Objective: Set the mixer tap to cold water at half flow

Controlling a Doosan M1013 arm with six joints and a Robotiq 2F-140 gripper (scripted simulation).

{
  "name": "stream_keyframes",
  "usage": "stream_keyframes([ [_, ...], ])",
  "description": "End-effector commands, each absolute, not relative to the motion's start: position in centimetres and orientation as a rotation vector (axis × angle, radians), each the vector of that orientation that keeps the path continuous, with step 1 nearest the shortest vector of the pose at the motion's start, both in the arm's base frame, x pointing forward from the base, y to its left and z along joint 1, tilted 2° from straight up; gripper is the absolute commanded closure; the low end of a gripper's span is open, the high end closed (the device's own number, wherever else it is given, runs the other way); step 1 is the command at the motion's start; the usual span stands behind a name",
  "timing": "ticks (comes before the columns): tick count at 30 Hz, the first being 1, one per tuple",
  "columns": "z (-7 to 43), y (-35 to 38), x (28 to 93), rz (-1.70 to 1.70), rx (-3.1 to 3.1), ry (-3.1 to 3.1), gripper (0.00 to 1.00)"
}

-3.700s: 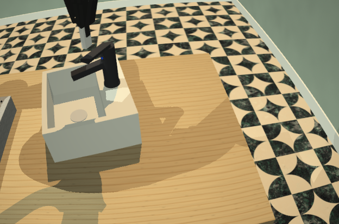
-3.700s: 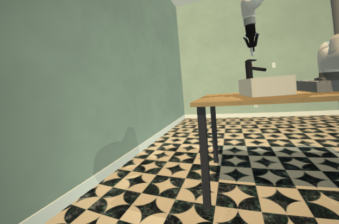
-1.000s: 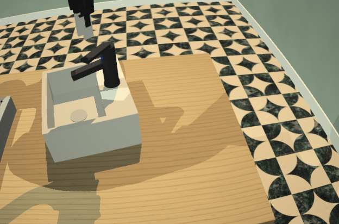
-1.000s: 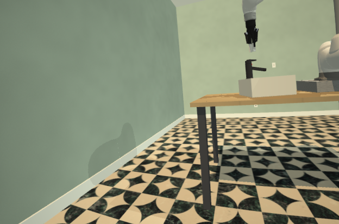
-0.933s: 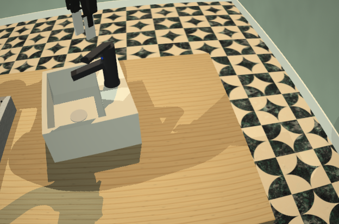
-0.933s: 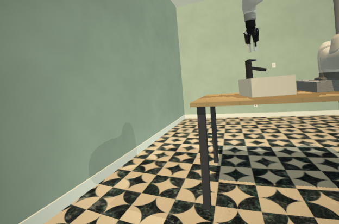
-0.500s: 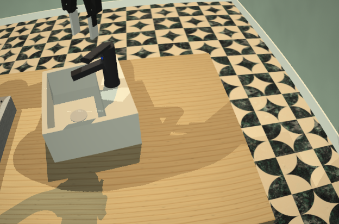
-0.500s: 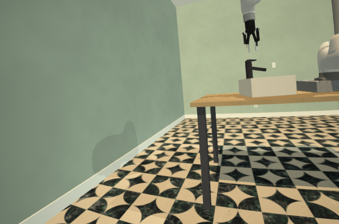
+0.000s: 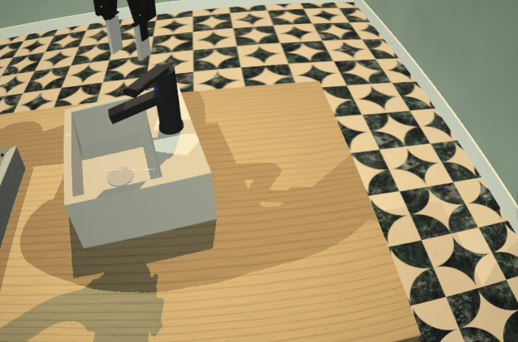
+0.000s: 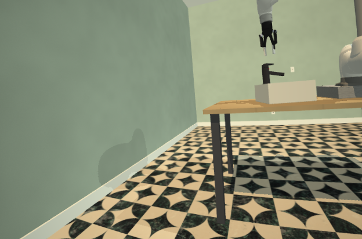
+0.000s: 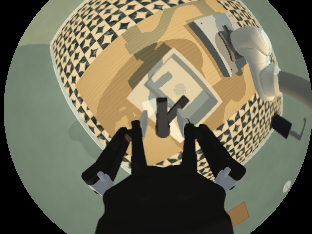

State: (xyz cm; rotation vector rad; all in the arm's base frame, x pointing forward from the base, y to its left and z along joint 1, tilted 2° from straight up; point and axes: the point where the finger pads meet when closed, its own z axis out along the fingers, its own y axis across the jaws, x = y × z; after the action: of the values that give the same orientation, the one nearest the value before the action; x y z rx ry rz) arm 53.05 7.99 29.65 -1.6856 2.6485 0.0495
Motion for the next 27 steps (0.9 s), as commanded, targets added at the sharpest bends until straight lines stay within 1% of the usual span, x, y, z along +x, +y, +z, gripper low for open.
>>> stream_keyframes([
  [1,29.7,8.0,53.0,0.05,-1.686,2.648,0.61],
  [17,29.1,8.0,53.0,0.05,-1.686,2.648,0.61],
  [27,27.7,8.0,53.0,0.05,-1.686,2.648,0.61],
])
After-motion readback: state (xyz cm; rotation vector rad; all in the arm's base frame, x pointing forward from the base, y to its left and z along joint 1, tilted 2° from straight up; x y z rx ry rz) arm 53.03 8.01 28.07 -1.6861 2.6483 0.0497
